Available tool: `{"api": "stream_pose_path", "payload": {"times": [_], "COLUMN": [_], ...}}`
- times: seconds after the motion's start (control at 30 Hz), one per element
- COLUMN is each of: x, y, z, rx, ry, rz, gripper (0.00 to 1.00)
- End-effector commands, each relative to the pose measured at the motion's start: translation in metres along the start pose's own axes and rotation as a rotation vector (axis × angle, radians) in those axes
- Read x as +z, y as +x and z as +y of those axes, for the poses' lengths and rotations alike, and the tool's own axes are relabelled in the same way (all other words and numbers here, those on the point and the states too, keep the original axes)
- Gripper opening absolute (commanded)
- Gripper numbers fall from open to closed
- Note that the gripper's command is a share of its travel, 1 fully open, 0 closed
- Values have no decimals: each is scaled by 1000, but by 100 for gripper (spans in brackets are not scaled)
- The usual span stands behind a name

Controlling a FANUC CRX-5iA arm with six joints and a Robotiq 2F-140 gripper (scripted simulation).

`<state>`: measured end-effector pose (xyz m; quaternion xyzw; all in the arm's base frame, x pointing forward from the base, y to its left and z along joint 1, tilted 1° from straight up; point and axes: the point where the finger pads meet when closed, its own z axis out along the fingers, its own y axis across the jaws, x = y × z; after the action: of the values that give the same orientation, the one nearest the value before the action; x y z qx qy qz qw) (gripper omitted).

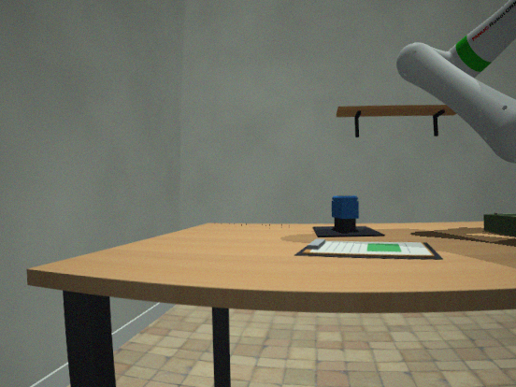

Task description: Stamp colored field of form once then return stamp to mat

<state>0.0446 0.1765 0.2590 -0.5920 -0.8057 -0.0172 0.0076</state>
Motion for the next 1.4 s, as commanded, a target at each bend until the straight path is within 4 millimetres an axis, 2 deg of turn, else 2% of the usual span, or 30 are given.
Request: {"api": "stream_pose_path", "payload": {"times": [0.0,0.8,0.93,1.03,1.1,1.2,1.23,1.27,1.3,1.33,1.37], "x": [0,-2,-5,-7,-7,-8,-8,-7,-7,-7,-7], "y": [0,4,11,20,20,28,28,30,30,32,32], "z": [0,5,17,33,33,59,59,70,70,82,82], "rx": [0,-3,-10,-18,-18,-28,-28,-32,-32,-36,-36], "ry": [0,-2,-5,-8,-8,-10,-10,-11,-11,-12,-12], "rz": [0,-1,-4,-8,-8,-14,-14,-16,-16,-18,-18], "gripper": [100,100,100,100,100,100,100,100,100,100,100]}}
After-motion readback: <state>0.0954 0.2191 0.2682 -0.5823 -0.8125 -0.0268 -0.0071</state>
